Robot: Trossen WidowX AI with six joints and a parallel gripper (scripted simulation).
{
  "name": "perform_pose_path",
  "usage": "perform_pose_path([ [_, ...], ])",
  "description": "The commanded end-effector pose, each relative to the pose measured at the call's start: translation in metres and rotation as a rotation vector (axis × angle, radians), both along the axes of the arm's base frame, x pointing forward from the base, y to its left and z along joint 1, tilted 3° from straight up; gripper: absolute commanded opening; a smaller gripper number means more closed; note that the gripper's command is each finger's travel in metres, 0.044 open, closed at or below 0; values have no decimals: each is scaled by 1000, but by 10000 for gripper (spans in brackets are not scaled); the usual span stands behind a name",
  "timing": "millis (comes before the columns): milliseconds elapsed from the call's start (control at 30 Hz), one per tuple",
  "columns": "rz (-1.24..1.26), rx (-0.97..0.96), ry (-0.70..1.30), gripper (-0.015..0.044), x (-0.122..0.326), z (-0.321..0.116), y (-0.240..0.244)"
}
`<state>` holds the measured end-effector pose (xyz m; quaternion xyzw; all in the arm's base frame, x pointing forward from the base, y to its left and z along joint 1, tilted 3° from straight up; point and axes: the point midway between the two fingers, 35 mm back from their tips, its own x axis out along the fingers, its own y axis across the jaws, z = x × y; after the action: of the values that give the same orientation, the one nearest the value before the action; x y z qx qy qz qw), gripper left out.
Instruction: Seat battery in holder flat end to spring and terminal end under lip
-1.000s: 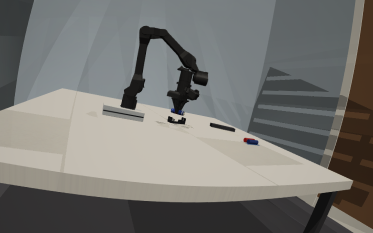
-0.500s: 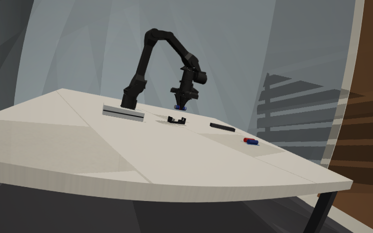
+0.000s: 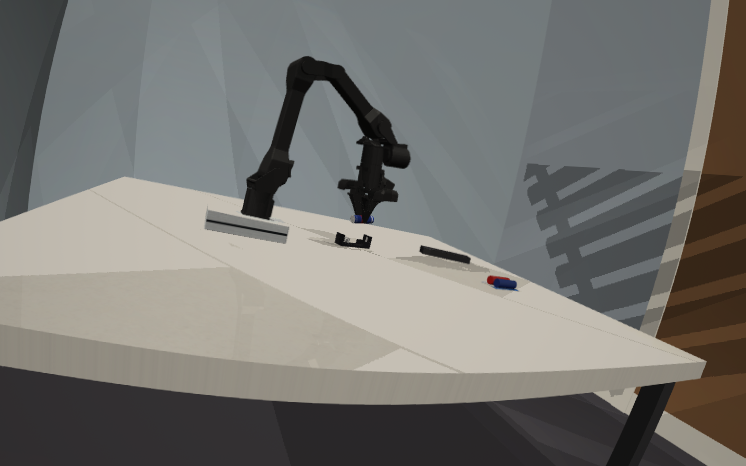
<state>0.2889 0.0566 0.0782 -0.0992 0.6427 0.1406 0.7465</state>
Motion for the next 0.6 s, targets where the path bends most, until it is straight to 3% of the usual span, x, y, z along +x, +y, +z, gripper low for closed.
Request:
perform_pose_path([
  [0, -2, 14, -26, 69, -2, -9, 0],
  [567, -17, 49, -162, 69, 0, -28, 1],
])
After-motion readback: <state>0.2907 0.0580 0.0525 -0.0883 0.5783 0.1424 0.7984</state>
